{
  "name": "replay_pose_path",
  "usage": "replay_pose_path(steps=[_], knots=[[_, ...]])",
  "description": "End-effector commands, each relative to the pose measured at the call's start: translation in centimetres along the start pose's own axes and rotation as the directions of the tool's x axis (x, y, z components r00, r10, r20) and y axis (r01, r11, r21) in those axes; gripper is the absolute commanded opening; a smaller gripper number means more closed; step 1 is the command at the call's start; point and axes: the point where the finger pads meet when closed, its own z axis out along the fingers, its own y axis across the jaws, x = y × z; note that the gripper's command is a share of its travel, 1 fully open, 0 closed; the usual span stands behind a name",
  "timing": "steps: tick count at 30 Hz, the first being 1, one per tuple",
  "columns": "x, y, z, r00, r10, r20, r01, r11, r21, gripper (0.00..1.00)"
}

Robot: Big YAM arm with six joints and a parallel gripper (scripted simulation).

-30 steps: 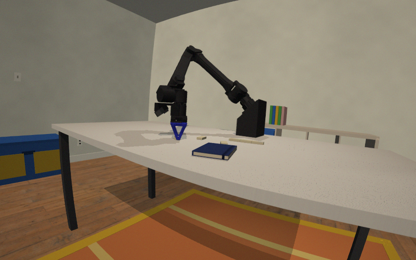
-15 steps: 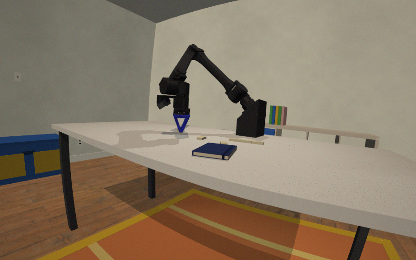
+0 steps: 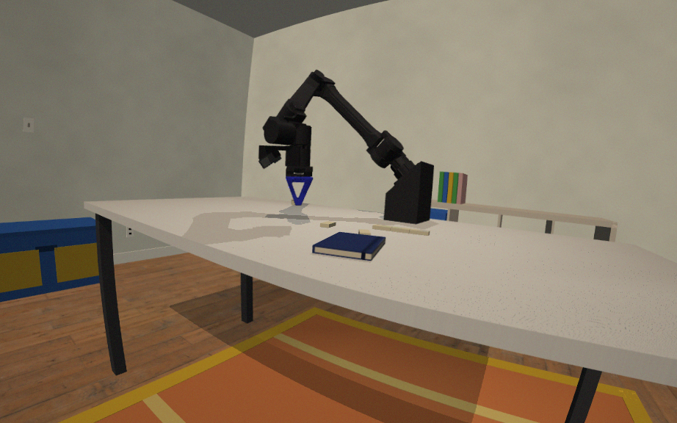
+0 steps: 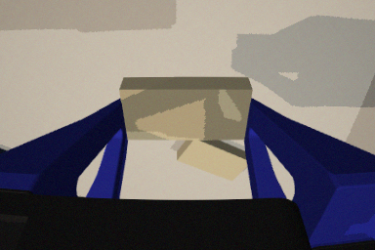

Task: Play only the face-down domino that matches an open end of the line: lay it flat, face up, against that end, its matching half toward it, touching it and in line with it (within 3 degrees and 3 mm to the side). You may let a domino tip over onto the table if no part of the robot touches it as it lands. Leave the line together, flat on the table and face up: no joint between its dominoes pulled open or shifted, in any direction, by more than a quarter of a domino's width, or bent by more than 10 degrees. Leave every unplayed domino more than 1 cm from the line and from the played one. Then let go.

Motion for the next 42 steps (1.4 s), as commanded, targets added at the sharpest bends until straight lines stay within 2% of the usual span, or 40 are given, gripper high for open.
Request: replay_pose_path(steps=[1,5,6,15,22,23,32,39,40,42], knots=[[-1.6,1.1,-3.2,0.998,0.042,0.043,-0.040,0.999,-0.036,0.49],[-1.6,1.1,-3.2,0.998,0.042,0.043,-0.040,0.999,-0.036,0.49],[-0.4,0.4,-1.9,1.000,0.012,0.020,-0.011,1.000,-0.018,0.49],[-2.3,1.1,-6.8,0.997,0.064,0.052,-0.062,0.997,-0.044,0.49],[-2.3,1.1,-6.8,0.997,0.064,0.052,-0.062,0.997,-0.044,0.49],[-1.0,0.4,-5.0,0.999,0.032,0.026,-0.032,0.999,-0.021,0.49],[-3.0,1.2,-8.5,0.996,0.073,0.057,-0.070,0.996,-0.051,0.49],[-3.0,1.2,-8.5,0.996,0.073,0.057,-0.070,0.996,-0.051,0.49],[-1.7,0.4,-6.2,0.999,0.047,0.027,-0.046,0.999,-0.021,0.49],[-2.0,0.6,-6.8,0.998,0.052,0.035,-0.051,0.998,-0.029,0.49]])
